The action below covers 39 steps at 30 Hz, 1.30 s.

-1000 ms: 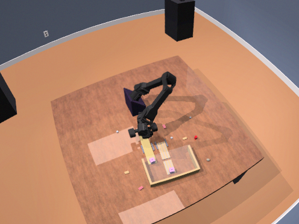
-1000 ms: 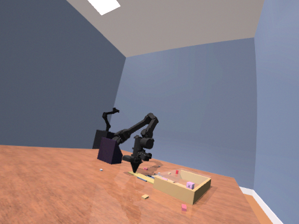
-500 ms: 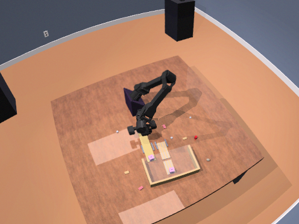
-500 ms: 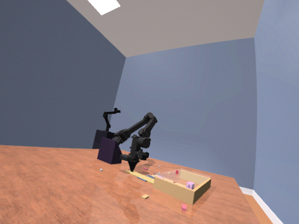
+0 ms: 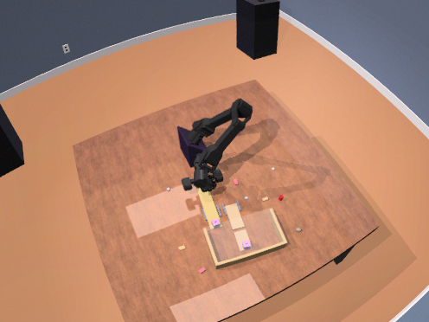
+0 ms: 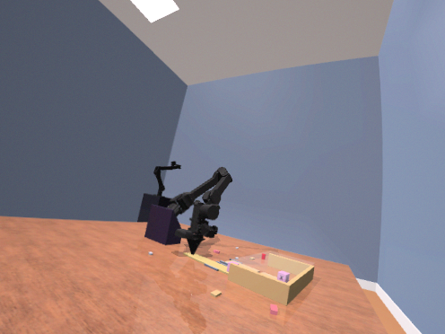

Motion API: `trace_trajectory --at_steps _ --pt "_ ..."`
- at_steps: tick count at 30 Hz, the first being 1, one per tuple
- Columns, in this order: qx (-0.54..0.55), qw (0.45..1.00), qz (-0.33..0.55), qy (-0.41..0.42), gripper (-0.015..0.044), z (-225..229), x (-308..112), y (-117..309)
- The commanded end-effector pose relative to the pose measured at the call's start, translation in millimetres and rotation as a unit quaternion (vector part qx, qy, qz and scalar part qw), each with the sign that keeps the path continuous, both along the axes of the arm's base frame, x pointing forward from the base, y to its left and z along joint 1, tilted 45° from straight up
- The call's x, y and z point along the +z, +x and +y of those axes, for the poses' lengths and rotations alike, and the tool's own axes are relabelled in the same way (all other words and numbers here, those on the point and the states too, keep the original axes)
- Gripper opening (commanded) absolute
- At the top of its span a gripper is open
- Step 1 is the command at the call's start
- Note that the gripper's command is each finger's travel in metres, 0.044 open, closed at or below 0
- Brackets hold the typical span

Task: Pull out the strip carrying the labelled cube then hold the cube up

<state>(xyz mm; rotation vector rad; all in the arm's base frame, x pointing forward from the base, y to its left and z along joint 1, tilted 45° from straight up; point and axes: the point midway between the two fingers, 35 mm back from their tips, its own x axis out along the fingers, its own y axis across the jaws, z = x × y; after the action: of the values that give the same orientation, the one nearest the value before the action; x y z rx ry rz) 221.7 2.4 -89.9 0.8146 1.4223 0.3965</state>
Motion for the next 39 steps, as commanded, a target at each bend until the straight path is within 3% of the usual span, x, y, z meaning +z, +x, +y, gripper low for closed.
trace_trajectory --at_steps 1,39 --pt "0.006 1.0 0.015 0.005 0.0 7.0 -2.1 -15.1" --pt "0.006 1.0 0.016 0.005 0.0 10.3 -1.1 -28.5"
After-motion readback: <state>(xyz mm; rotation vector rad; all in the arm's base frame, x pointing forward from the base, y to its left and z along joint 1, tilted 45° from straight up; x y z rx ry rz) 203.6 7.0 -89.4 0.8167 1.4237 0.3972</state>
